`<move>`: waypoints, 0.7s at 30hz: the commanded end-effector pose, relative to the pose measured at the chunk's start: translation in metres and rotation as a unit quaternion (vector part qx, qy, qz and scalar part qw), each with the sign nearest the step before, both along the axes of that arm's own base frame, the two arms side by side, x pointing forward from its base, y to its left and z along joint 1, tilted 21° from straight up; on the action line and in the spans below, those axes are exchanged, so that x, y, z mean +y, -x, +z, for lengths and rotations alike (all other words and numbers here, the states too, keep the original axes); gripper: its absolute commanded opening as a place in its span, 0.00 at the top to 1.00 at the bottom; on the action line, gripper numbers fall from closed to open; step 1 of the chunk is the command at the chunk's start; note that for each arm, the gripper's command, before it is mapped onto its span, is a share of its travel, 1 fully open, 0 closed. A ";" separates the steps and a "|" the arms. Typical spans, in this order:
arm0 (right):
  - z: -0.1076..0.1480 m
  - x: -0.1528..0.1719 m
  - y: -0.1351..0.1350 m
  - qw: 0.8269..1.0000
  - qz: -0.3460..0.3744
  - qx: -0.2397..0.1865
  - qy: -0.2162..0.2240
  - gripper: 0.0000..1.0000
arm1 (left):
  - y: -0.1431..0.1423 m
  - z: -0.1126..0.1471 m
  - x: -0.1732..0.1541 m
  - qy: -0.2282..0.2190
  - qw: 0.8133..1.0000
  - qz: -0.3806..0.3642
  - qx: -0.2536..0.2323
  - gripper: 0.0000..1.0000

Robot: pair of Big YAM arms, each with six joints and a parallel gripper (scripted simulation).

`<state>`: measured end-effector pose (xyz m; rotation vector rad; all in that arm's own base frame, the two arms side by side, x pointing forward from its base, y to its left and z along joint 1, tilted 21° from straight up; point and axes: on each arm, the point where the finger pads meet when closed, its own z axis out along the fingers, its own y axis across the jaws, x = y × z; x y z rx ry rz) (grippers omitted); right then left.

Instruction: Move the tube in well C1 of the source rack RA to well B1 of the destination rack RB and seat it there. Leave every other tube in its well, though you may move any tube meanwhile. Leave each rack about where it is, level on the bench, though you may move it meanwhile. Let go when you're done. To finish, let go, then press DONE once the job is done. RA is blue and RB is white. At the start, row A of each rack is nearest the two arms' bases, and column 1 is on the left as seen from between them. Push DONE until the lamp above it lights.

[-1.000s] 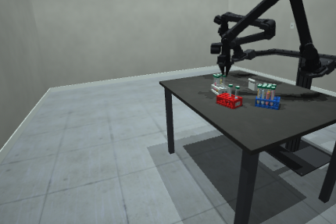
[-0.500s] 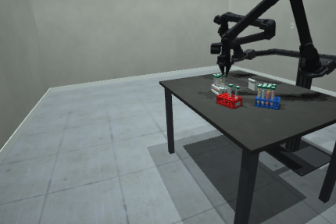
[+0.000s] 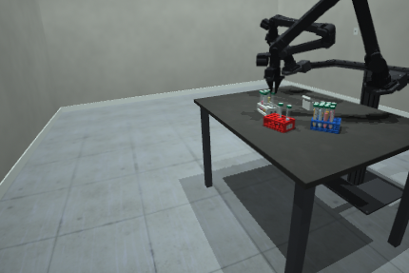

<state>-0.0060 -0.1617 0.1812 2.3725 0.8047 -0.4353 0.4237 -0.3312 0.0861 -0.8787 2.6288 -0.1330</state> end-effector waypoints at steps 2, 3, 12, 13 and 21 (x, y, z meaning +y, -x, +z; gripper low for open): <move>0.016 -0.002 -0.001 1.000 0.000 -0.004 0.016 0.70 | -0.008 -0.014 0.003 -0.003 1.000 0.002 0.006 1.00; 0.016 -0.002 -0.001 1.000 0.000 -0.004 0.016 0.70 | -0.007 -0.016 0.004 -0.004 1.000 0.002 0.007 1.00; 0.016 -0.002 -0.001 1.000 0.000 -0.004 0.016 0.70 | -0.006 -0.021 0.006 -0.006 1.000 0.001 0.009 1.00; 0.016 -0.002 -0.001 1.000 0.000 -0.004 0.016 0.70 | -0.007 -0.022 0.006 -0.006 1.000 0.001 0.009 1.00; 0.016 -0.002 -0.001 1.000 0.000 -0.004 0.016 0.70 | -0.008 -0.025 0.006 -0.005 1.000 0.002 0.008 1.00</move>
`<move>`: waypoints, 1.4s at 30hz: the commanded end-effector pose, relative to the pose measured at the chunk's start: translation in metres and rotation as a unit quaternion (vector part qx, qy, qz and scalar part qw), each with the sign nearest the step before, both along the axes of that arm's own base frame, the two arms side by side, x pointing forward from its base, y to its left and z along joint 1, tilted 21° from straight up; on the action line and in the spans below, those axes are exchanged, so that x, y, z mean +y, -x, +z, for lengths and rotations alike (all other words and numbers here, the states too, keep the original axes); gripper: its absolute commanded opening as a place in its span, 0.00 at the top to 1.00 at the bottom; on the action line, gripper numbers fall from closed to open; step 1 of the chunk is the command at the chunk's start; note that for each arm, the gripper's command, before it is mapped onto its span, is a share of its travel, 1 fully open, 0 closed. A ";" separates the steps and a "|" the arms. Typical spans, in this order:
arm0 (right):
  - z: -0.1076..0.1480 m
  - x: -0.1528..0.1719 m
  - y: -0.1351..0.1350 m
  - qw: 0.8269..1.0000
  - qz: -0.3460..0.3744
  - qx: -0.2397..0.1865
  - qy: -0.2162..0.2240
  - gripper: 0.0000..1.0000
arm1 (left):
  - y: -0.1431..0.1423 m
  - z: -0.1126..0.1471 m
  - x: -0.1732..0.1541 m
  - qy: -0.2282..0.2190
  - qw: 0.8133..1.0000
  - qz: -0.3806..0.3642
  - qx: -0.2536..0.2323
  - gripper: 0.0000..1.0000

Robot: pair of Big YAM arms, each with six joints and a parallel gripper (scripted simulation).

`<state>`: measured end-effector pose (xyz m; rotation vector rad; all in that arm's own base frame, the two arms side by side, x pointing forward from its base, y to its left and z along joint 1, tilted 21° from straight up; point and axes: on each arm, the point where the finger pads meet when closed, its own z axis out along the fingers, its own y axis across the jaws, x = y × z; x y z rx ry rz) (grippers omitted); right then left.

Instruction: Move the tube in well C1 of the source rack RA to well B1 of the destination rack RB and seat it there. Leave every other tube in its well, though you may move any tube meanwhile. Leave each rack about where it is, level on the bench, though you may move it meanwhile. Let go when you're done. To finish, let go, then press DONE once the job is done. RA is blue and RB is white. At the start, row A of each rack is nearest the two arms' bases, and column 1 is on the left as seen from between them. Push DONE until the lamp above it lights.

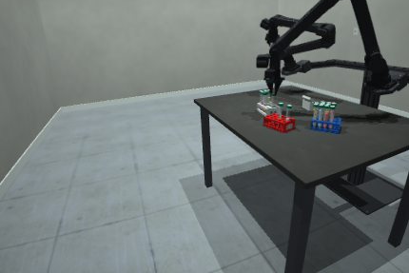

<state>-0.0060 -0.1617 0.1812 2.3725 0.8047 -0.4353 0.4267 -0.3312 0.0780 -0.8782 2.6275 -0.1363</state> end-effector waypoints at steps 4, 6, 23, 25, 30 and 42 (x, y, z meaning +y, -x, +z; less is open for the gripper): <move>0.016 -0.002 -0.001 1.000 0.000 -0.004 0.016 0.70 | -0.006 -0.018 0.006 -0.006 1.000 0.002 0.009 1.00; 0.016 -0.002 -0.001 1.000 0.000 -0.004 0.016 0.70 | -0.006 -0.018 0.006 -0.007 1.000 0.002 0.010 1.00; 0.016 -0.002 -0.001 1.000 0.000 -0.004 0.016 0.70 | -0.006 -0.021 0.007 -0.007 1.000 0.002 0.010 1.00; 0.016 -0.002 -0.001 1.000 0.000 -0.004 0.016 0.70 | -0.006 -0.022 0.007 -0.007 1.000 0.002 0.010 1.00; 0.016 -0.002 -0.001 1.000 0.000 -0.004 0.016 0.70 | -0.006 -0.022 0.007 -0.007 1.000 0.002 0.010 1.00; 0.016 -0.002 -0.001 1.000 0.000 -0.004 0.016 0.70 | -0.006 -0.022 0.006 -0.006 1.000 0.002 0.009 1.00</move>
